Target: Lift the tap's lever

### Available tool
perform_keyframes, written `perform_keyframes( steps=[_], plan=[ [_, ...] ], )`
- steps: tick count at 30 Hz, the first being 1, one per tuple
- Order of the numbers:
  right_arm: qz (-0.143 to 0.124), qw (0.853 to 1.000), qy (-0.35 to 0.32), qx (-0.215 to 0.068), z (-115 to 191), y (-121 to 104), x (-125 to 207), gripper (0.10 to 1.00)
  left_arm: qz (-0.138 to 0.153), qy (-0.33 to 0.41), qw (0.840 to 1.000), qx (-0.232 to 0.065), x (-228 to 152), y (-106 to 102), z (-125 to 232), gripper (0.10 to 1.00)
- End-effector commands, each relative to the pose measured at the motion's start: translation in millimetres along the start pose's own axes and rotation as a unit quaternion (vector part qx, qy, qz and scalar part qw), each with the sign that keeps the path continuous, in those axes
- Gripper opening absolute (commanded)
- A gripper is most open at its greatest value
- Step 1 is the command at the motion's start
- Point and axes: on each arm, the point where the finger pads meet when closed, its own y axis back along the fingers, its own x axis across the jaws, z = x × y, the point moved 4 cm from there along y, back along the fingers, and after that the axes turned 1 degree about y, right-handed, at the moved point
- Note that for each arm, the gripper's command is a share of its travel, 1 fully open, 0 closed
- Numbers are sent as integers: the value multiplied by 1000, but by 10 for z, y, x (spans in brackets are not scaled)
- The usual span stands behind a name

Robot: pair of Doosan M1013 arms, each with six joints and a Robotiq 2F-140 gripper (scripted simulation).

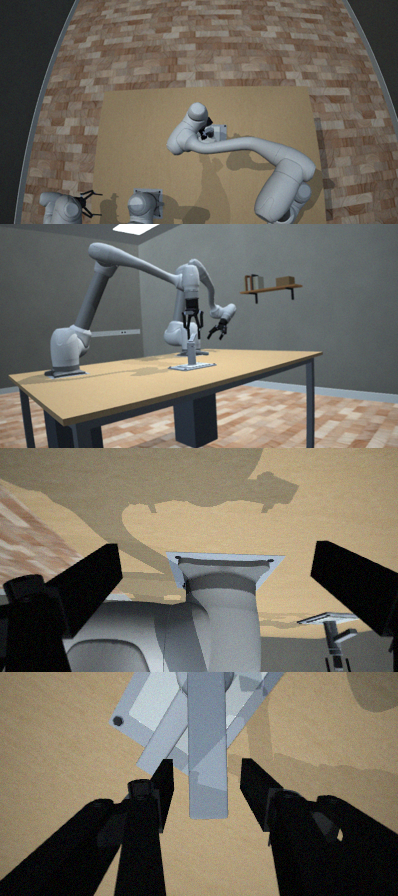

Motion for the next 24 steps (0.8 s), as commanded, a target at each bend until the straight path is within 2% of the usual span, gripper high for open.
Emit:
perform_keyframes(
  steps=[1, 16, 24],
  plan=[
    [-4, 1000, 2, 1, -41, 40, -29, 443, 5, -1, 1000, -5, 8, -23, 46, 1000],
    [-4, 1000, 2, 1, -41, 44, -29, 443, 5, -1, 1000, -5, 8, -23, 46, 1000],
    [-4, 1000, 2, 1, -42, 137, -28, 443, 5, -1, 1000, -5, 8, -23, 46, 1000]
  ],
)
